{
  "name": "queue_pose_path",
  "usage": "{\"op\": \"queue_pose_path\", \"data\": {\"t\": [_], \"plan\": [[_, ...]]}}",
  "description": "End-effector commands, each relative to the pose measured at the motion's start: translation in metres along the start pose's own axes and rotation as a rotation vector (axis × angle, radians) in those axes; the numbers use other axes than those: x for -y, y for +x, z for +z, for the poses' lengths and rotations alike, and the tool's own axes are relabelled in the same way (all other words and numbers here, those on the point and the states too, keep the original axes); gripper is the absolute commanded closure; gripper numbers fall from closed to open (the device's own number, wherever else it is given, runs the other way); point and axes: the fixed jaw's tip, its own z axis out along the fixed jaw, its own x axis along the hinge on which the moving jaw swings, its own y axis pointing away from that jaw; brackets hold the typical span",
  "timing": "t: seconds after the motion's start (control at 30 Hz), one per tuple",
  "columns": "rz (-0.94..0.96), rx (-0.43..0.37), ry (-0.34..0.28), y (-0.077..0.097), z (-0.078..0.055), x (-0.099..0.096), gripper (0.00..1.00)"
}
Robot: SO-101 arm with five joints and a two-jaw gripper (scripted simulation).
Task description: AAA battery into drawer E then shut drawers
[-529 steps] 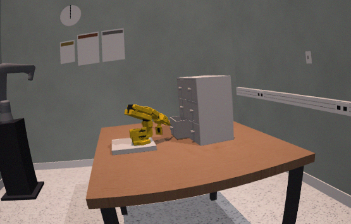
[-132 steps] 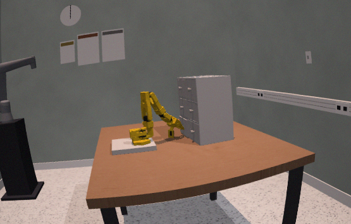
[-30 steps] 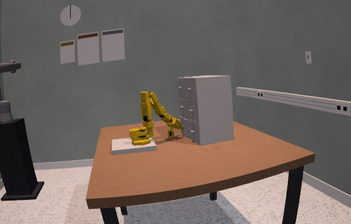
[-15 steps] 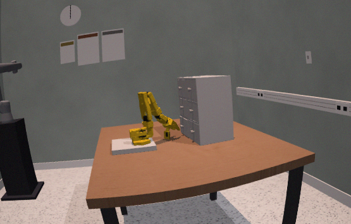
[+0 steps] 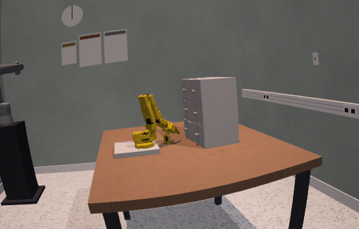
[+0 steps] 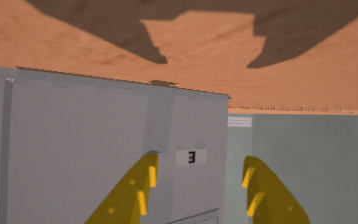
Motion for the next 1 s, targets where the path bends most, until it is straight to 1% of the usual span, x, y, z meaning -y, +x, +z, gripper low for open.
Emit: {"op": "queue_pose_path", "data": {"t": [0.0,0.13,0.53,0.63,0.7,0.73,0.97], "plan": [[0.005,-0.012,0.009,0.001,-0.002,0.002,0.79],[0.005,-0.012,0.009,0.001,-0.002,0.002,0.79],[-0.023,-0.085,0.029,0.025,-0.018,0.008,0.79],[-0.030,-0.104,0.034,0.030,-0.023,0.009,0.79],[-0.030,-0.104,0.034,0.030,-0.023,0.009,0.79],[-0.032,-0.130,0.036,0.035,-0.024,0.009,0.79],[-0.049,-0.111,0.047,0.029,-0.024,0.012,0.79]]}}
